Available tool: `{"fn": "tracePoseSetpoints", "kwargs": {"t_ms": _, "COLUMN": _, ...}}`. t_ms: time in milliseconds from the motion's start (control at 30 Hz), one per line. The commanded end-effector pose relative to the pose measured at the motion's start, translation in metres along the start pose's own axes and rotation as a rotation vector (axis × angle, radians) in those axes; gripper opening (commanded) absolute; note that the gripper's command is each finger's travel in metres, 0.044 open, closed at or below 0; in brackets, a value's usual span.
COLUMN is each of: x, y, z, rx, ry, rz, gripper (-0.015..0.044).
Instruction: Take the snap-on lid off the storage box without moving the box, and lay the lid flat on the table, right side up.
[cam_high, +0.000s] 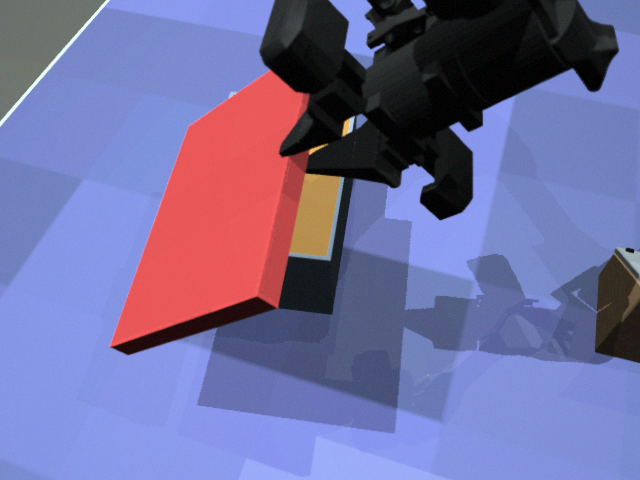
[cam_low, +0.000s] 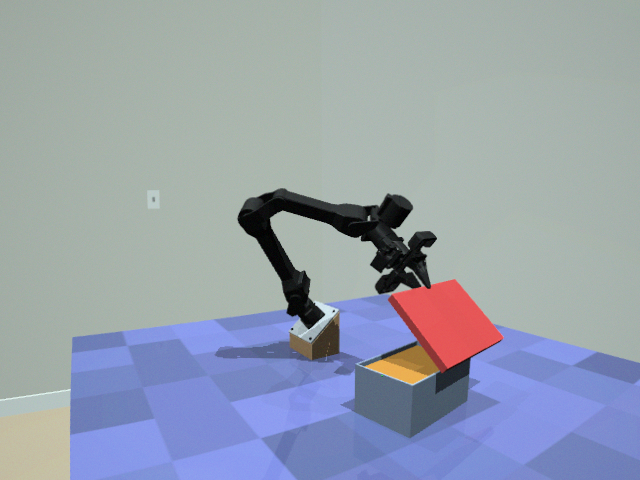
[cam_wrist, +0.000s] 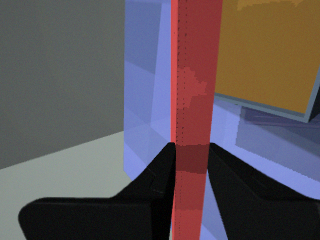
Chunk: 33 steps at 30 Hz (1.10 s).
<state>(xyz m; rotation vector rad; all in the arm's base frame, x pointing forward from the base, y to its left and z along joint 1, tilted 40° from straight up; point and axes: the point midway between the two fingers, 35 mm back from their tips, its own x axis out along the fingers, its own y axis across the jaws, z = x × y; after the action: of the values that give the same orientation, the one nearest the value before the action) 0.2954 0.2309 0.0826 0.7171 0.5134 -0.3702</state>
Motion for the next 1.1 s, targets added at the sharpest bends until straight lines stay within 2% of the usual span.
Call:
{"fn": "tracePoseSetpoints", "kwargs": {"t_ms": 0, "x": -0.004, "y": 0.006, "z": -0.007, "rx": 0.012, "ry": -0.001, "rz": 0.016, "gripper": 0.0000}}
{"fn": "tracePoseSetpoints", "kwargs": {"t_ms": 1067, "x": -0.010, "y": 0.002, "z": -0.070, "rx": 0.015, "ry": 0.002, "rz": 0.016, "gripper": 0.0000}}
